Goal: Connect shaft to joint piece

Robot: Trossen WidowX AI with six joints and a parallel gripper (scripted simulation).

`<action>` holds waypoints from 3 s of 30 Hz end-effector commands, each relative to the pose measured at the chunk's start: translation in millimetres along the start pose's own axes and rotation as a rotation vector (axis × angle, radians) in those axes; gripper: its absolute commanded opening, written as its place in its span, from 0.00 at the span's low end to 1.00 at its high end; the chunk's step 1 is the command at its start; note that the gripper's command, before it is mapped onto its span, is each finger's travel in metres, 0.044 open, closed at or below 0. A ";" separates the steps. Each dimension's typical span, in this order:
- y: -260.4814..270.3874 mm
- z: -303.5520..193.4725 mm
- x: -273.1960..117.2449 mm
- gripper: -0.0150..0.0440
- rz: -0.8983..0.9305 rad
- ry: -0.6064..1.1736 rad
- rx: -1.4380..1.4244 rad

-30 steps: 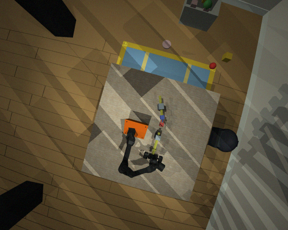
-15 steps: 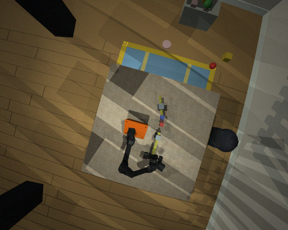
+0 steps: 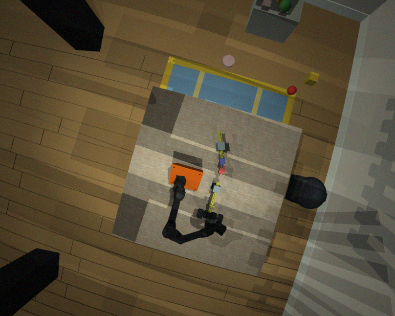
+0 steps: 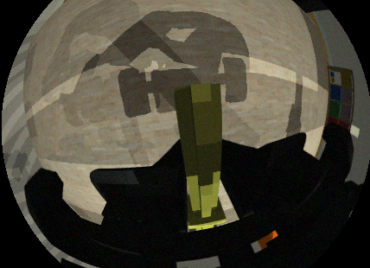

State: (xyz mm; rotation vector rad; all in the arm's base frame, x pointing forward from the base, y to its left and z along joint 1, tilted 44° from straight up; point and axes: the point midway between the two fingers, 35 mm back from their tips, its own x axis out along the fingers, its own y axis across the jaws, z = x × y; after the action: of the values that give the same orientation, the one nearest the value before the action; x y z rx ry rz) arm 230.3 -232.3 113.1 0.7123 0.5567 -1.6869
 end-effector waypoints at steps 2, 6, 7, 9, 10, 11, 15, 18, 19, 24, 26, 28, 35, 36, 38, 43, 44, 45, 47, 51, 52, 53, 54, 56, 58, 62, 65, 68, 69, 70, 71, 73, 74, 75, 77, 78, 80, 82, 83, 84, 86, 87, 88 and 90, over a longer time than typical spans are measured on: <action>0.0 0.0 0.0 0.31 0.000 0.000 0.000; 0.0 0.0 0.0 0.25 0.000 0.000 0.000; 0.0 0.0 0.0 0.25 0.000 0.000 0.000; 0.0 -0.8 0.1 0.25 0.001 0.000 0.000; 0.0 -1.5 0.1 0.25 0.002 0.000 0.000; 0.1 -2.5 0.2 0.25 0.004 0.001 0.000; 0.1 -8.1 0.5 0.25 0.011 0.002 -0.002; 0.1 -12.8 0.7 0.25 0.016 0.003 -0.002; 0.1 -14.3 0.8 0.25 0.017 0.003 -0.002; 0.1 -21.8 1.0 0.25 0.020 0.004 -0.003; 0.1 -25.1 1.0 0.25 0.021 0.004 -0.003; 0.1 -28.3 1.1 0.25 0.022 0.005 -0.003; 0.0 -39.4 1.1 0.25 0.023 0.006 -0.004; 0.0 -41.0 1.1 0.25 0.023 0.006 -0.004; 0.0 -44.1 1.2 0.25 0.023 0.006 -0.004; -0.1 -51.9 1.2 0.25 0.023 0.007 -0.004; -0.1 -53.5 1.2 0.25 0.023 0.007 -0.004; -0.1 -55.0 1.2 0.25 0.023 0.007 -0.004; -0.1 -58.1 1.2 0.25 0.023 0.007 -0.004; -0.1 -64.3 1.2 0.25 0.023 0.007 -0.004; -0.1 -65.8 1.2 0.25 0.023 0.007 -0.004; -0.2 -67.4 1.2 0.25 0.023 0.007 -0.004; -0.2 -68.9 1.2 0.25 0.023 0.008 -0.004; -0.2 -72.0 1.2 0.25 0.023 0.008 -0.004; -0.2 -75.1 1.2 0.25 0.023 0.008 -0.004; -0.3 -81.5 1.1 0.25 0.023 0.008 -0.004; -0.3 -86.5 1.1 0.25 0.023 0.008 -0.004; -0.3 -91.4 1.1 0.25 0.023 0.009 -0.004; -0.3 -93.0 1.1 0.25 0.023 0.009 -0.004; -0.4 -94.6 1.1 0.25 0.023 0.009 -0.004; -0.4 -96.3 1.1 0.25 0.023 0.009 -0.004; -0.4 -99.4 1.1 0.25 0.023 0.009 -0.004; -0.4 -100.8 1.0 0.25 0.023 0.009 -0.004; -0.4 -102.2 1.0 0.25 0.023 0.009 -0.004; -0.5 -104.7 1.0 0.25 0.023 0.009 -0.004; -0.5 -105.4 1.0 0.25 0.023 0.009 -0.004; -0.5 -105.6 1.0 0.25 0.023 0.009 -0.004; -0.5 -100.9 0.4 0.25 0.024 0.001 0.001; -0.5 -100.9 0.4 0.25 0.024 0.001 0.001; -0.5 -100.9 0.4 0.25 0.024 0.001 0.001; -0.5 -100.9 0.4 0.25 0.024 0.001 0.001; -0.5 -100.9 0.4 0.25 0.024 0.001 0.001; -0.5 -100.9 0.4 0.25 0.024 0.001 0.001; -0.5 -100.9 0.4 0.25 0.024 0.001 0.001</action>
State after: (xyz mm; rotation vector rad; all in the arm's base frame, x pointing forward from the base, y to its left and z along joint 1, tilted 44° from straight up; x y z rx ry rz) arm 246.1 -162.4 41.6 0.7176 0.5474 -1.6654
